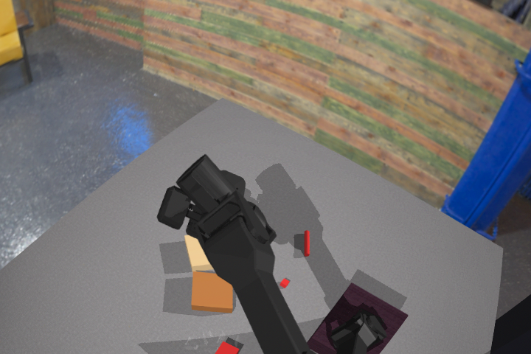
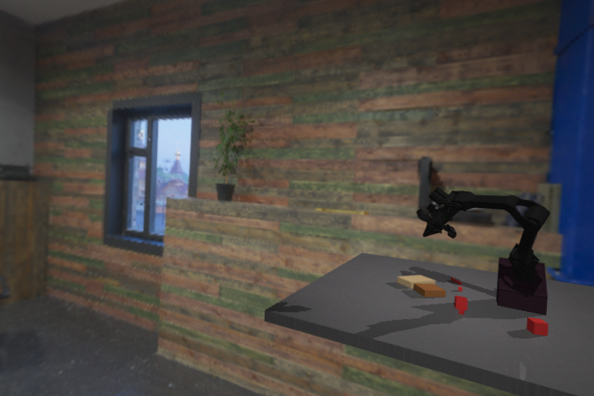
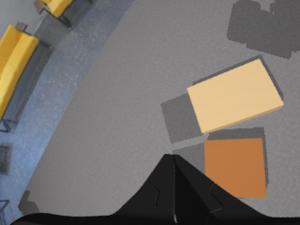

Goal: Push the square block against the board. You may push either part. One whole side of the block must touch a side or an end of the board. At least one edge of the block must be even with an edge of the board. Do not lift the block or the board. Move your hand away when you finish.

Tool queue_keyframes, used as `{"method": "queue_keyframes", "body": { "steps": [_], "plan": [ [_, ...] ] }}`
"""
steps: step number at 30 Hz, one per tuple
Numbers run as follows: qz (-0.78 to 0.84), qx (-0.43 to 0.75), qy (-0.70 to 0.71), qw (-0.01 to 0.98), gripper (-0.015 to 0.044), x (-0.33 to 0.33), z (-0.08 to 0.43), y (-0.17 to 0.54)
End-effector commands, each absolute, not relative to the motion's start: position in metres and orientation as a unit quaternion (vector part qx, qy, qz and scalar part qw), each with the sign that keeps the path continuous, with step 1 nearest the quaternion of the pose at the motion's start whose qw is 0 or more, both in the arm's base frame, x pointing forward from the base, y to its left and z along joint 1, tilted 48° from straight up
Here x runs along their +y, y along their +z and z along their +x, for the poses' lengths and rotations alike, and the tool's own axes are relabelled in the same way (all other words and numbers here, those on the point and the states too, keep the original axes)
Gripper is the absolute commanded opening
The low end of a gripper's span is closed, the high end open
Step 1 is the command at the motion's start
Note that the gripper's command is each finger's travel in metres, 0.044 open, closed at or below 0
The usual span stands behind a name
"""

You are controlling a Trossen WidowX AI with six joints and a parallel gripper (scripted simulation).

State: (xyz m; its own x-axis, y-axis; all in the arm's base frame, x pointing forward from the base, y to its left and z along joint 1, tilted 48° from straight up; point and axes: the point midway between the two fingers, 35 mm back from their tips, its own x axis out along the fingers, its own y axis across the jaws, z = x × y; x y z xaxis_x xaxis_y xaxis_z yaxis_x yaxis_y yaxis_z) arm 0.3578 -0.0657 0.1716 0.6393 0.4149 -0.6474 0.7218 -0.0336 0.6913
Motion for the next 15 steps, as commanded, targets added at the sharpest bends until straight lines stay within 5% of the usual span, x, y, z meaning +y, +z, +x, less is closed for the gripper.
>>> {"method": "queue_keyframes", "body": {
  "steps": [1,15],
  "plan": [
    [0.685,0.461,-0.120,0.551,0.0000,-0.032,0.352,0.147],
    [0.589,0.648,-0.054,0.480,0.0000,0.073,0.298,0.076]
  ]
}}
